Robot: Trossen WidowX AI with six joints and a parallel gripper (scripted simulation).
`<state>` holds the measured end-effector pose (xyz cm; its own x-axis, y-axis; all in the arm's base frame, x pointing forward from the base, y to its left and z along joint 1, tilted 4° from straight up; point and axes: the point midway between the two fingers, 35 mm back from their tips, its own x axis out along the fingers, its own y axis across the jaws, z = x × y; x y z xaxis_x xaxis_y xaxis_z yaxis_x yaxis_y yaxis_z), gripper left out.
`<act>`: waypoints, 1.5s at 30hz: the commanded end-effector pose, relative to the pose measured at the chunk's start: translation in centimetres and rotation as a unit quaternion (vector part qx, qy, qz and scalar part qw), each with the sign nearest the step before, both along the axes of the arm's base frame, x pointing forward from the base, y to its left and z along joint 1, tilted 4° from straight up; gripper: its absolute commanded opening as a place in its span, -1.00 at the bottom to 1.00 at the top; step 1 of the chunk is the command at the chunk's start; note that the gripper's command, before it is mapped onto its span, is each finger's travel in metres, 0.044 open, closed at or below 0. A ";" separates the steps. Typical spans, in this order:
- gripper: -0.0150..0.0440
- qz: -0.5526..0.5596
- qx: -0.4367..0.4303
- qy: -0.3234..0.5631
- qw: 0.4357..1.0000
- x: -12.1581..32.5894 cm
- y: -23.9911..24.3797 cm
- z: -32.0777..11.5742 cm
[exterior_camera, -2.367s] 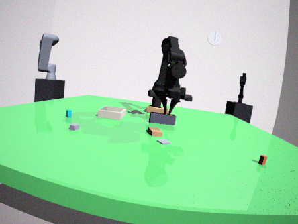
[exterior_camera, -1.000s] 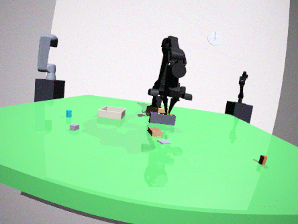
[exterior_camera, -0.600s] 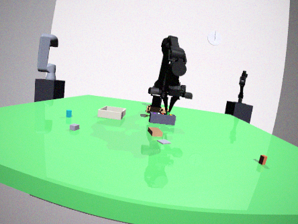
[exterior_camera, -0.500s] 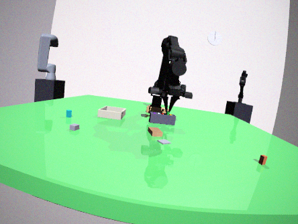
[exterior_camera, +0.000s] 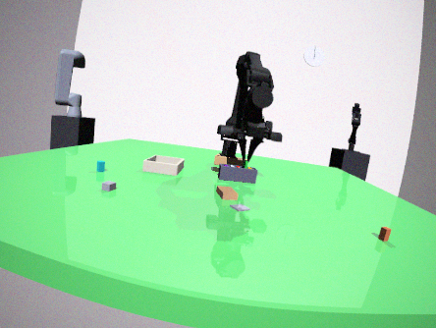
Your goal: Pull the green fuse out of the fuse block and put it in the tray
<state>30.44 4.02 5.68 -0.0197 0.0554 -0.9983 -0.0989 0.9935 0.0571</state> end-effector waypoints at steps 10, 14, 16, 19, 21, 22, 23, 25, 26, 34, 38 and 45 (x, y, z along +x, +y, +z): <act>-0.49 0.001 -0.002 -0.001 1.000 0.1 -0.1 0.8; -0.49 0.001 -0.002 -0.001 1.000 0.1 -0.1 1.0; -0.49 0.001 -0.002 -0.001 1.000 0.1 -0.1 1.1; -0.49 0.001 -0.002 -0.001 1.000 0.1 -0.1 1.2; -0.49 0.001 -0.002 -0.001 1.000 0.1 -0.1 1.3; -0.49 0.001 -0.002 -0.001 1.000 0.1 -0.1 1.4; -0.49 0.001 -0.002 -0.001 1.000 0.1 -0.1 1.4; -0.49 0.001 -0.002 -0.001 1.000 0.0 -0.1 1.5; -0.49 0.001 -0.002 -0.001 1.000 0.0 -0.1 1.6; -0.49 0.001 -0.002 -0.001 1.000 0.1 -0.2 2.3; -0.49 0.001 -0.002 -0.001 1.000 0.1 -0.2 2.9; -0.49 0.001 -0.002 -0.001 1.000 0.1 -0.2 3.9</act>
<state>30.44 3.87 8.90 -0.0213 0.0553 -0.9982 -0.0964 0.9937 0.0571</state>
